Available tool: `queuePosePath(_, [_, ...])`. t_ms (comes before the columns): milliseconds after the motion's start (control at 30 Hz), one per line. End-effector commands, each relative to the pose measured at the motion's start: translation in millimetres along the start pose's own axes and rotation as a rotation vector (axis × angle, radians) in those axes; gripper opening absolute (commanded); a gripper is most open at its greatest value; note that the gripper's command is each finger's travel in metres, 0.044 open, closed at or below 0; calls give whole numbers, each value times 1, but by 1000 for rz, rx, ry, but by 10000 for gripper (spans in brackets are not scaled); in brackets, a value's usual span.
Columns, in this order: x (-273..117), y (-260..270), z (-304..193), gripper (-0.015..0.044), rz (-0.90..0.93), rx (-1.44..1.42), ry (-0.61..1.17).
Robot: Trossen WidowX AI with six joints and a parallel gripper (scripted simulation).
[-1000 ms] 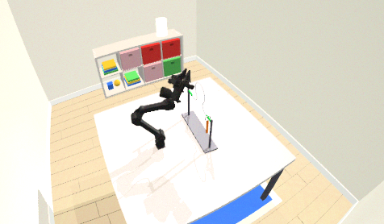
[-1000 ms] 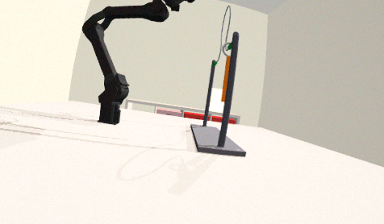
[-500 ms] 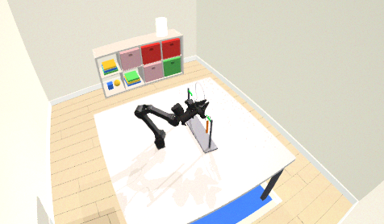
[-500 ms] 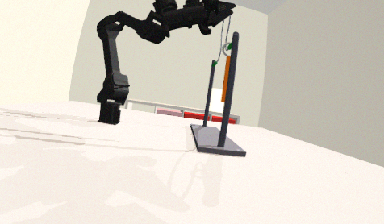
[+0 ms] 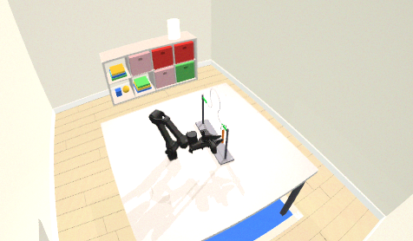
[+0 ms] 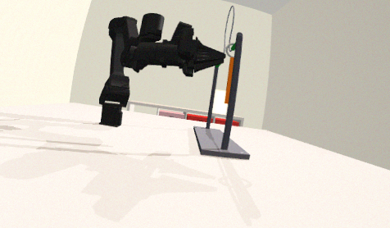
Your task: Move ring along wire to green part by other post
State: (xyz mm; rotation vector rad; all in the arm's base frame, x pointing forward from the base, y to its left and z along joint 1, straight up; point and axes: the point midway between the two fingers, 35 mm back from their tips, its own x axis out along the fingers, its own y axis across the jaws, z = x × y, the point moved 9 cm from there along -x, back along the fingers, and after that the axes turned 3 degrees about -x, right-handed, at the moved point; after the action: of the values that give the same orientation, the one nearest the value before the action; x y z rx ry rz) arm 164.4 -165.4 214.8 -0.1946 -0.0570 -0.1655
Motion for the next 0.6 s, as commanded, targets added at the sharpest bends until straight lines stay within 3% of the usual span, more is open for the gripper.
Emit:
queuePosePath(0, [-24,12,-39,160,38,44,102])
queuePosePath(233, [-70,47,-86,160,109,143,222])
queuePosePath(567, [-68,47,-86,160,109,144,223])
